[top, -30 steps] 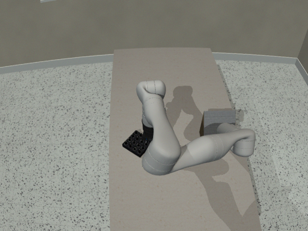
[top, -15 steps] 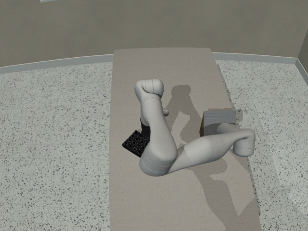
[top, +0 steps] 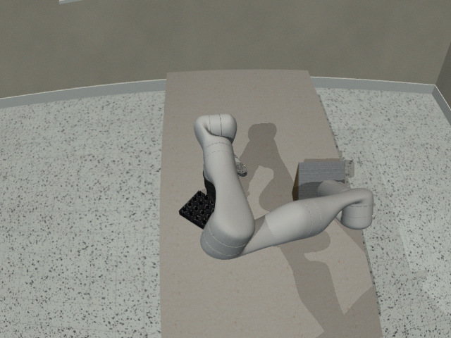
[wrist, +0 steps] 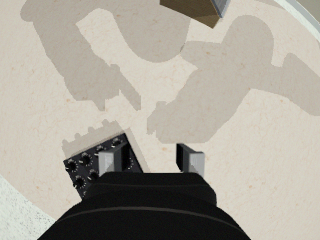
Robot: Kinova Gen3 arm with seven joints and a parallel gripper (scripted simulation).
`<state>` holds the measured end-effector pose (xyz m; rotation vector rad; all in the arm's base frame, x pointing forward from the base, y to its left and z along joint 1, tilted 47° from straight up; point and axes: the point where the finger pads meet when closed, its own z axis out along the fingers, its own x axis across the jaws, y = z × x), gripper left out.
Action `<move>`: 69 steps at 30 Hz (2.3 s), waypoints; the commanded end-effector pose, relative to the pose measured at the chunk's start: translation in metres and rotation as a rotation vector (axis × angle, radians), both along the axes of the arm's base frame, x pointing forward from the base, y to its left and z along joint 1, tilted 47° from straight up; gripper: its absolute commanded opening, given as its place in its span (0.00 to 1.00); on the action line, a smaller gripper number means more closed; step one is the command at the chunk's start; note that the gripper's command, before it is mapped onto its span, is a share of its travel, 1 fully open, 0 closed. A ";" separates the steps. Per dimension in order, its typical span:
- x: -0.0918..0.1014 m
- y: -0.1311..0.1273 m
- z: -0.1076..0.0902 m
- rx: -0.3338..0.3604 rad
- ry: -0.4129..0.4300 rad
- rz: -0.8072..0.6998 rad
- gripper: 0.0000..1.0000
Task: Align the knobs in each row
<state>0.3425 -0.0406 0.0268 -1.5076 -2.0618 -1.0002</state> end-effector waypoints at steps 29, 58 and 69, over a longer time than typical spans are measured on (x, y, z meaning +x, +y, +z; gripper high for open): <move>0.014 0.002 0.009 0.076 0.650 -0.579 1.00; 0.042 -0.002 0.016 0.148 1.204 -1.095 1.00; 0.053 -0.006 0.016 0.176 1.389 -1.271 1.00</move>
